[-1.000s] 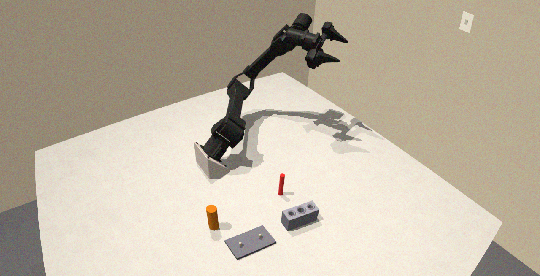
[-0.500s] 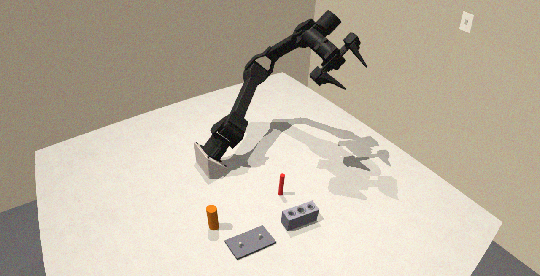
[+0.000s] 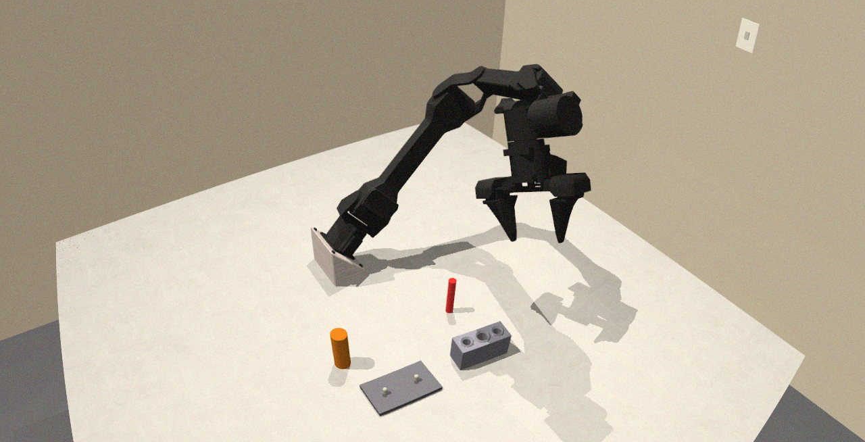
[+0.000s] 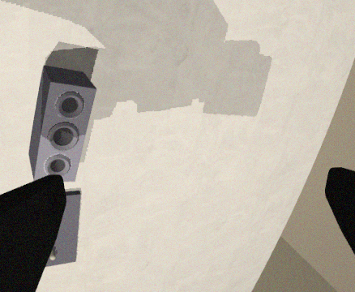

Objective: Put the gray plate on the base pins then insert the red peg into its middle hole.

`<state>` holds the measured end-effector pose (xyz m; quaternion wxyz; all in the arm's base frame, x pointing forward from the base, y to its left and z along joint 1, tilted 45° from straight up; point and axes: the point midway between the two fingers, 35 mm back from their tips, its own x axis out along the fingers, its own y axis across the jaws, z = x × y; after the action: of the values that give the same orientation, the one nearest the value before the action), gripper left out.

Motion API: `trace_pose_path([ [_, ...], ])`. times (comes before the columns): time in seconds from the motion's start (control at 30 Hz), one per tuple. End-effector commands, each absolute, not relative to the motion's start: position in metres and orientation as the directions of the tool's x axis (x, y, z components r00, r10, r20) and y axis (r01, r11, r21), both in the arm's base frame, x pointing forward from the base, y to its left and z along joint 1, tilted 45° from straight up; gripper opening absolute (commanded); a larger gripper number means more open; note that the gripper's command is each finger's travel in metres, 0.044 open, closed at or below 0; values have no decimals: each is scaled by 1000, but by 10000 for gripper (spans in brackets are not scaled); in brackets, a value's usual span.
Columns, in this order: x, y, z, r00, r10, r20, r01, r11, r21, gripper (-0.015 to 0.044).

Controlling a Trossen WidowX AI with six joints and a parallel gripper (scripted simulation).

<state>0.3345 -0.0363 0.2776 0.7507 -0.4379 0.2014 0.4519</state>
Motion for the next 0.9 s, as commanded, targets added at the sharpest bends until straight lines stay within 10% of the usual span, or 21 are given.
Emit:
trace_pose_path([
  [0.0,346,-36,224,306,600,-739,-952,195,-236,440],
  [0.17,348,-32,173,97,691,-716,-987,160,21,440],
  [0.87,349,20,110,40,705,-708,-985,147,91,440],
])
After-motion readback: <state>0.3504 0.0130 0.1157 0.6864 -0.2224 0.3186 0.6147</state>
